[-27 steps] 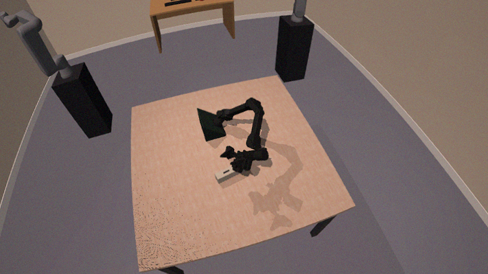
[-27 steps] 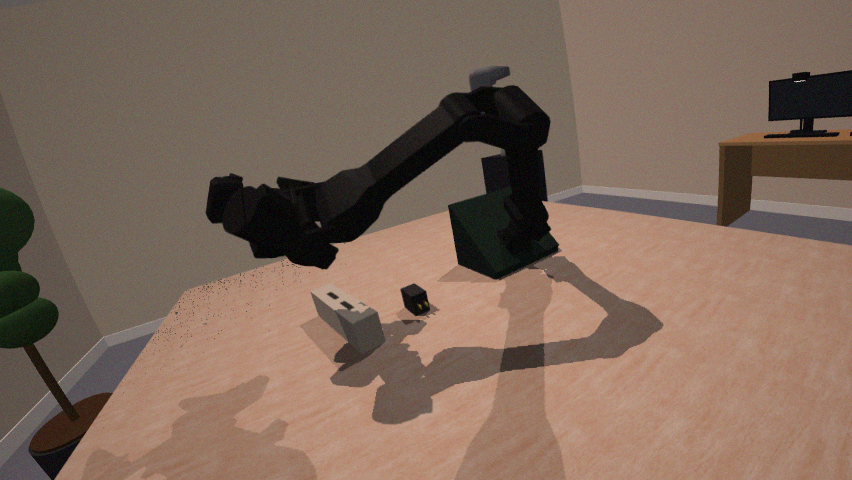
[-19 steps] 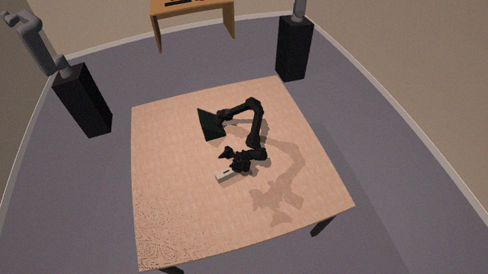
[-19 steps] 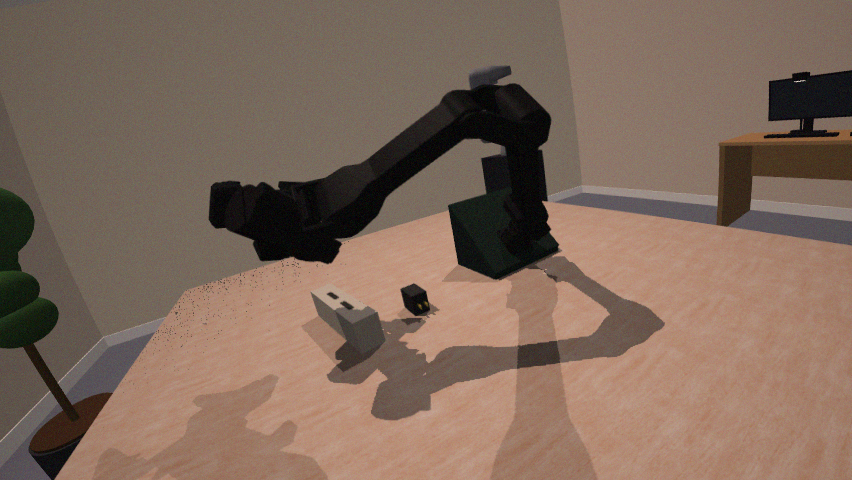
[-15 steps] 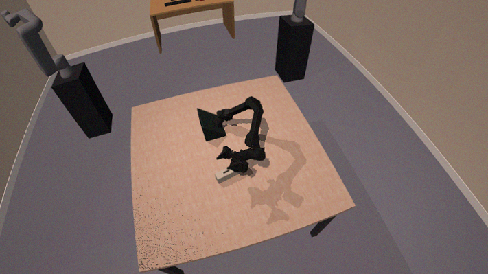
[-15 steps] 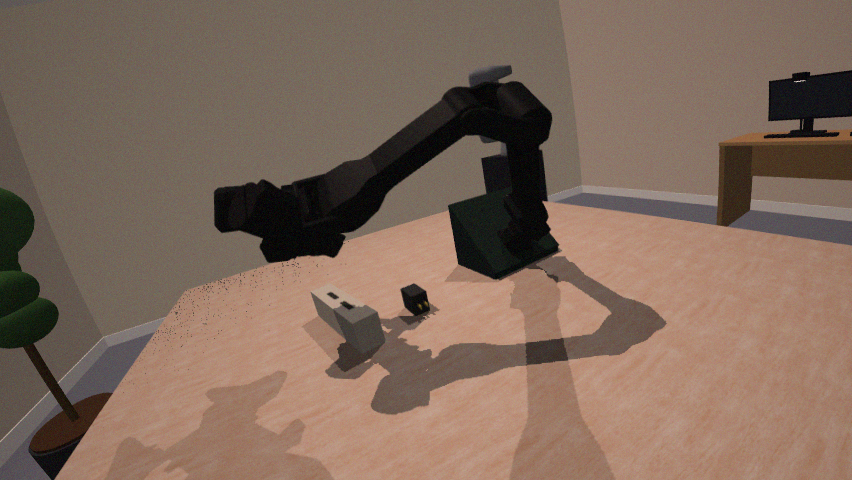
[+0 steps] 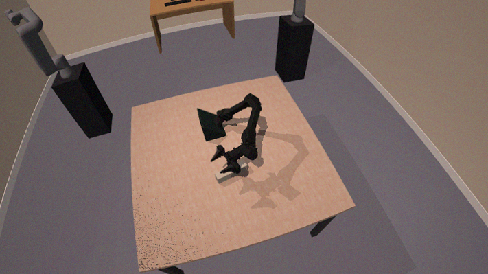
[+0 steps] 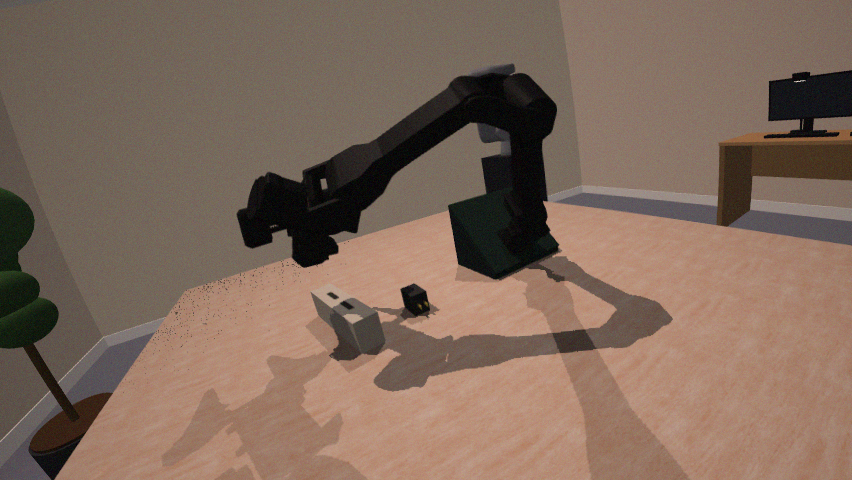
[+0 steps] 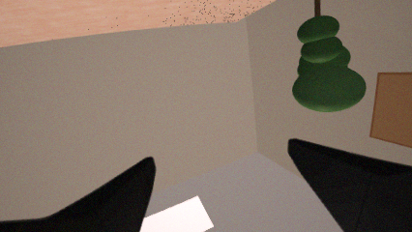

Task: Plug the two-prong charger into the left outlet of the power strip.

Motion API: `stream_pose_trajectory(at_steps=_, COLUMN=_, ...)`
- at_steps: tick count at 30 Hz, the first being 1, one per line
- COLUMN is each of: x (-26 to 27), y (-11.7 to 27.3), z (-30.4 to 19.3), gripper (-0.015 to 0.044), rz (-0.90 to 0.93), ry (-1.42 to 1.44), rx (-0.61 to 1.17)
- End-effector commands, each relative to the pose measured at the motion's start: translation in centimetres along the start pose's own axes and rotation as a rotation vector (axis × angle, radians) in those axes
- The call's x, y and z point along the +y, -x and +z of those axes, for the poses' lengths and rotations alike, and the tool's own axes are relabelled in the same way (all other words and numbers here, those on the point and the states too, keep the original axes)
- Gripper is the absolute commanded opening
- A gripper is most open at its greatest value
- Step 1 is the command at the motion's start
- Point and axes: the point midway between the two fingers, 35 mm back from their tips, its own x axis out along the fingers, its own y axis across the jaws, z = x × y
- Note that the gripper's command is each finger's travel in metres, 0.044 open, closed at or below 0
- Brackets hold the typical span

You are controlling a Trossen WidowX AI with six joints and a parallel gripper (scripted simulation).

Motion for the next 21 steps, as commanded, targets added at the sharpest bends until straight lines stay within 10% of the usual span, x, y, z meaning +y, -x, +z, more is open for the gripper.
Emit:
stream_pose_trajectory(at_steps=1, x=1.7, y=-0.2, z=1.5, gripper=0.044, rz=0.023, ry=0.041, rx=-0.121)
stream_pose_trajectory(at_steps=21, x=8.7, y=2.5, z=7.4, gripper=0.044, rz=0.133, ry=0.071, rx=-0.687)
